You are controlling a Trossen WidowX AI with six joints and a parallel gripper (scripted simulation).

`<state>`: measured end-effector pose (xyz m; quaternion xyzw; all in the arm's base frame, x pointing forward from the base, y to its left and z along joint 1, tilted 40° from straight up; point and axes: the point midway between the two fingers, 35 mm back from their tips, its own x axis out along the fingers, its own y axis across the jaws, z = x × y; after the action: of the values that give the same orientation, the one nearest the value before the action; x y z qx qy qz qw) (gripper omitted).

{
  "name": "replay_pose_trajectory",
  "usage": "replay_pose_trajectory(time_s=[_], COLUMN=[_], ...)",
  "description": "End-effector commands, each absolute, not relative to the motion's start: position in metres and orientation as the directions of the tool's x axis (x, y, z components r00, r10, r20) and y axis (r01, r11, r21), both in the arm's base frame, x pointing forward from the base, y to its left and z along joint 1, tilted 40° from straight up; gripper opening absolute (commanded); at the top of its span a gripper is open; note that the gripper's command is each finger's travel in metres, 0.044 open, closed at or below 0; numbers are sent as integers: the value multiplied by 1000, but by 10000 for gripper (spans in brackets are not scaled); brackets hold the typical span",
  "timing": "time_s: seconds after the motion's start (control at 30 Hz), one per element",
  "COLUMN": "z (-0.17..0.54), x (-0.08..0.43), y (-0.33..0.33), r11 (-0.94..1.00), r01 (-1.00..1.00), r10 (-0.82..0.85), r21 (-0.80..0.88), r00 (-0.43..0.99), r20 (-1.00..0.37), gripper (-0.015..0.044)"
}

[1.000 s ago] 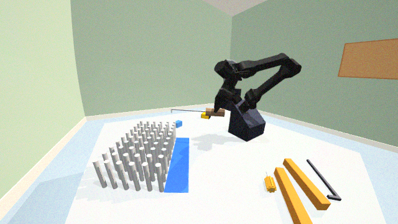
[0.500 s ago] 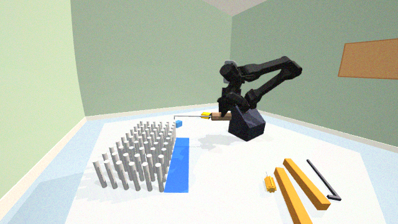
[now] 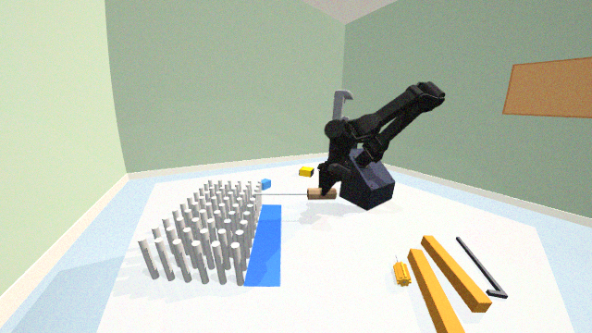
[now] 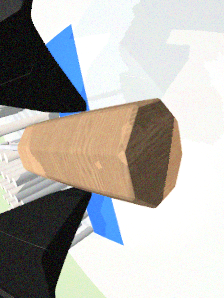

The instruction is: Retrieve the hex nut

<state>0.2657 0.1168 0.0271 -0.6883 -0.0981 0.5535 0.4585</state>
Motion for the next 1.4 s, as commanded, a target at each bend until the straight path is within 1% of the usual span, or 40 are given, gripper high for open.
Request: replay_pose_trajectory(time_s=[0.0,0.6,1.37], z=[12,-29,-33], x=[264,237,251], y=[129,173,171], r11=[-561,-530,-532], r01=[-375,-376,-373], r10=[636,654,655], r21=[-738,-760,-761], r00=[375,389,389], r20=[-674,-649,-648], gripper=[0,0,0])
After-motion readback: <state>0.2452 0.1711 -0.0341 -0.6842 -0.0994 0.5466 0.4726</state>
